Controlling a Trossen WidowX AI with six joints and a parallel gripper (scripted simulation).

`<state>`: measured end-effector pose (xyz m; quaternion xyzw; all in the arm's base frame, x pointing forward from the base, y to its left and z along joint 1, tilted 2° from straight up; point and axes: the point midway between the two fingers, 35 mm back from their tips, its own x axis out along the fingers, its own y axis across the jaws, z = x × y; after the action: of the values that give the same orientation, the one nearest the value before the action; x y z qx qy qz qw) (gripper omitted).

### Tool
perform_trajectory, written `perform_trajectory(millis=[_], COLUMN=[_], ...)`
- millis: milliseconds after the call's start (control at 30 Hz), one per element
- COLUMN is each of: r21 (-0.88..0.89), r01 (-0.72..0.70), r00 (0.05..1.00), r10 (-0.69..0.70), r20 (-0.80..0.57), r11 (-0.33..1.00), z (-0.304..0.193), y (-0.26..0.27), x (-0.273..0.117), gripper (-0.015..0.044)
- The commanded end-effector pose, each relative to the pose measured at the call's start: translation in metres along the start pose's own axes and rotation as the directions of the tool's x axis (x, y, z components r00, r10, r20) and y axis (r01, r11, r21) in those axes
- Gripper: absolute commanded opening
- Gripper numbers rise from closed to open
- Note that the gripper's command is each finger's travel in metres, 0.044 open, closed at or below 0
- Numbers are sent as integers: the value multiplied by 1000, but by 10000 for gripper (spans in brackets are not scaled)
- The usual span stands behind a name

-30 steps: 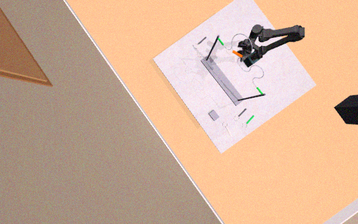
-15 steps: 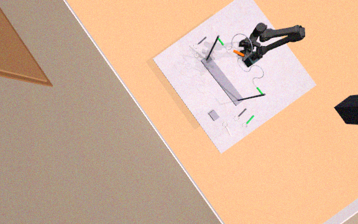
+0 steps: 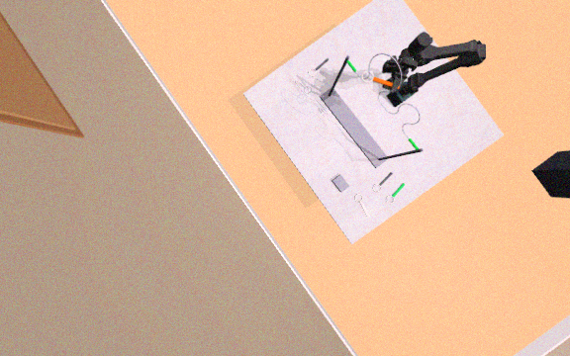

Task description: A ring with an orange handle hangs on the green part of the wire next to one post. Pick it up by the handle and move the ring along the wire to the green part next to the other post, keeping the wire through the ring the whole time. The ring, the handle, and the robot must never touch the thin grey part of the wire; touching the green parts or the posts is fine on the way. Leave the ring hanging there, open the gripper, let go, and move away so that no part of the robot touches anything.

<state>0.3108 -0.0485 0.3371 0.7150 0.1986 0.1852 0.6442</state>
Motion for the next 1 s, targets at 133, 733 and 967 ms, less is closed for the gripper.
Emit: perform_trajectory(millis=[133,733,967], r21=[127,380,422], r01=[-73,-198,-214], r00=[997,978,974], r10=[75,208,228], r20=[-6,14,19], r11=[989,904,881], z=[0,14,19], y=[26,72,83], x=[-2,-12,-16], gripper=[-150,-150,-150])
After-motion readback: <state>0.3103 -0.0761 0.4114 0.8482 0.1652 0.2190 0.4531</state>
